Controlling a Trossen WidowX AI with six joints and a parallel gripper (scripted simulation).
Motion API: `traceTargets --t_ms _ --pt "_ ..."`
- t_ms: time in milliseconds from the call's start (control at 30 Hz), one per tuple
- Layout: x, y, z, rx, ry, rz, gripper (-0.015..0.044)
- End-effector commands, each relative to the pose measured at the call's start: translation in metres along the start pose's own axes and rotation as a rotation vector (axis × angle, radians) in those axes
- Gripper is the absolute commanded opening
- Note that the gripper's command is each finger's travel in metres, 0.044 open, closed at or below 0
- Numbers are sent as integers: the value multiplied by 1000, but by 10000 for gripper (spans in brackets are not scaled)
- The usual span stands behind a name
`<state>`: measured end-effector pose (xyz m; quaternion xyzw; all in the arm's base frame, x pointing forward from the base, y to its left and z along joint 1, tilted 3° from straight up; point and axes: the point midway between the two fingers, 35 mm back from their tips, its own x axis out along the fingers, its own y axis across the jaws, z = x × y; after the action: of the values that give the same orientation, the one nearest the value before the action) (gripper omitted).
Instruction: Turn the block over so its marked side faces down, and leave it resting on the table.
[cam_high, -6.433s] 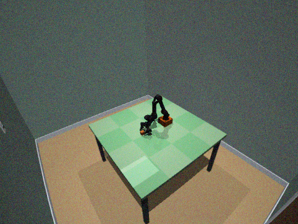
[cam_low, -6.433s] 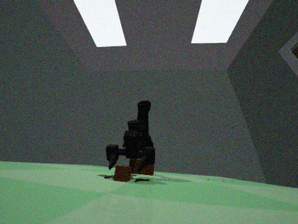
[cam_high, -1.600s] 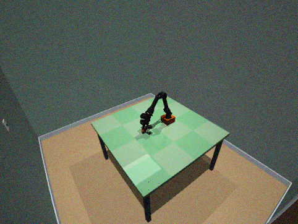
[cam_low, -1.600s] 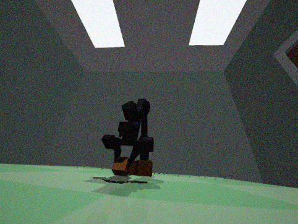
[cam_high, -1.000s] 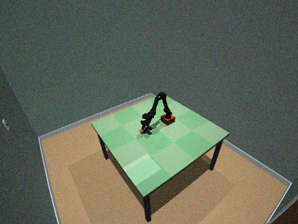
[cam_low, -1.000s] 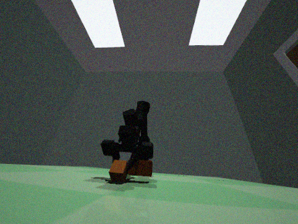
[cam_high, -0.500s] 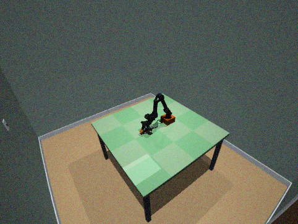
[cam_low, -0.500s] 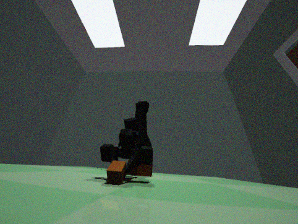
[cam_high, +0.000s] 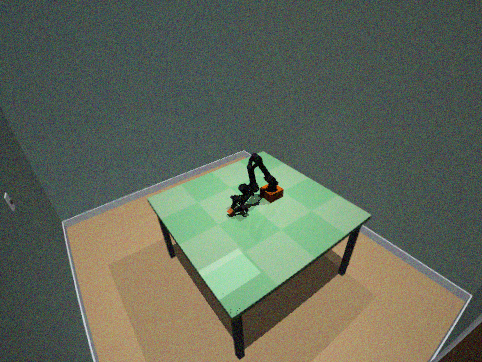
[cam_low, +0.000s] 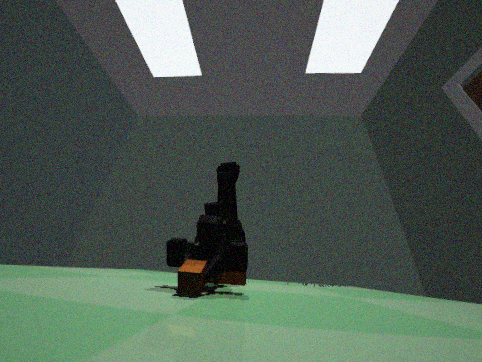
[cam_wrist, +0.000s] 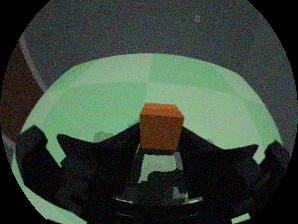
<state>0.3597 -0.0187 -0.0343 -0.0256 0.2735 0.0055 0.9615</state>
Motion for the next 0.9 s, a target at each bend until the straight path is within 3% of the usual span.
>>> traceTargets --t_ms 0,467,867 --pt "-2 0 5 -5 -33 4 0" --pt "-3 0 5 -5 -36 4 0" --pt "-3 0 5 -5 -36 4 315"
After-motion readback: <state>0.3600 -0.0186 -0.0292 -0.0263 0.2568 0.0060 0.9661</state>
